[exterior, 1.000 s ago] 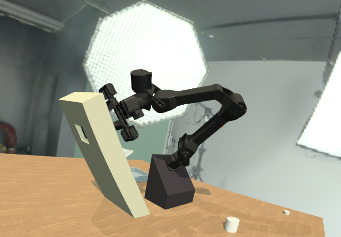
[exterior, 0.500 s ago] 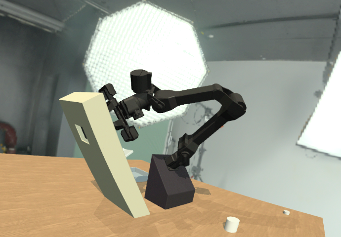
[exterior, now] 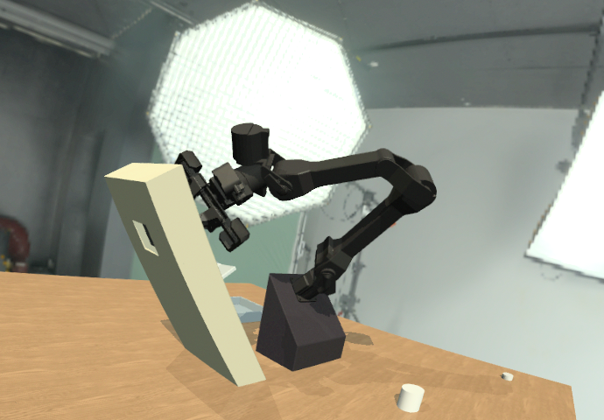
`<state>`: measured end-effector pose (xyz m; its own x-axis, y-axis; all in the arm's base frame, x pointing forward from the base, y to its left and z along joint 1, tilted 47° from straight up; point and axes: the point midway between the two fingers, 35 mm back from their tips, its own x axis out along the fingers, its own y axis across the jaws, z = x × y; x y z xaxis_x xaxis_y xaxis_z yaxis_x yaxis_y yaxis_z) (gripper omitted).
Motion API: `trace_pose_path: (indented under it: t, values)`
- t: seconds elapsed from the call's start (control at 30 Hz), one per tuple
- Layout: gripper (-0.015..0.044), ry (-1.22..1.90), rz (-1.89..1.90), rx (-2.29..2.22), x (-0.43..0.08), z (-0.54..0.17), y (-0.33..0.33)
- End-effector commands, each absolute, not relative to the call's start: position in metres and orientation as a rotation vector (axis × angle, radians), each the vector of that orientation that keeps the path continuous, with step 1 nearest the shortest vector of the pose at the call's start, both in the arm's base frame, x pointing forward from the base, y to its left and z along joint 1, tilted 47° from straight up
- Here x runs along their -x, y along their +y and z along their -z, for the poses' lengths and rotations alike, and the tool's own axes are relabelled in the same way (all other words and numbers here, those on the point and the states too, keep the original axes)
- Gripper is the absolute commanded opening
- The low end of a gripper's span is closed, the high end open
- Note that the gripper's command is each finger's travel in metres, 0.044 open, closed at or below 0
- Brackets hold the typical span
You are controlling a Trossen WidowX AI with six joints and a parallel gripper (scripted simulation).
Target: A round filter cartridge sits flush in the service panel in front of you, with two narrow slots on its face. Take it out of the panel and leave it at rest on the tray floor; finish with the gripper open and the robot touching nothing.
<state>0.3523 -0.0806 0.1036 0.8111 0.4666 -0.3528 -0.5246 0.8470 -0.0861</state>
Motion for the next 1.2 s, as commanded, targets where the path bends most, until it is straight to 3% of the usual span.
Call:
trace_pose_path:
  t: [0.0,1.17]
  values:
    - [0.0000,0.372,-0.506,0.067,-0.3573,-0.1010,-0.0778]
    - [0.0000,0.628,-0.213,-1.110,-0.3584,-0.1006,-0.0772]
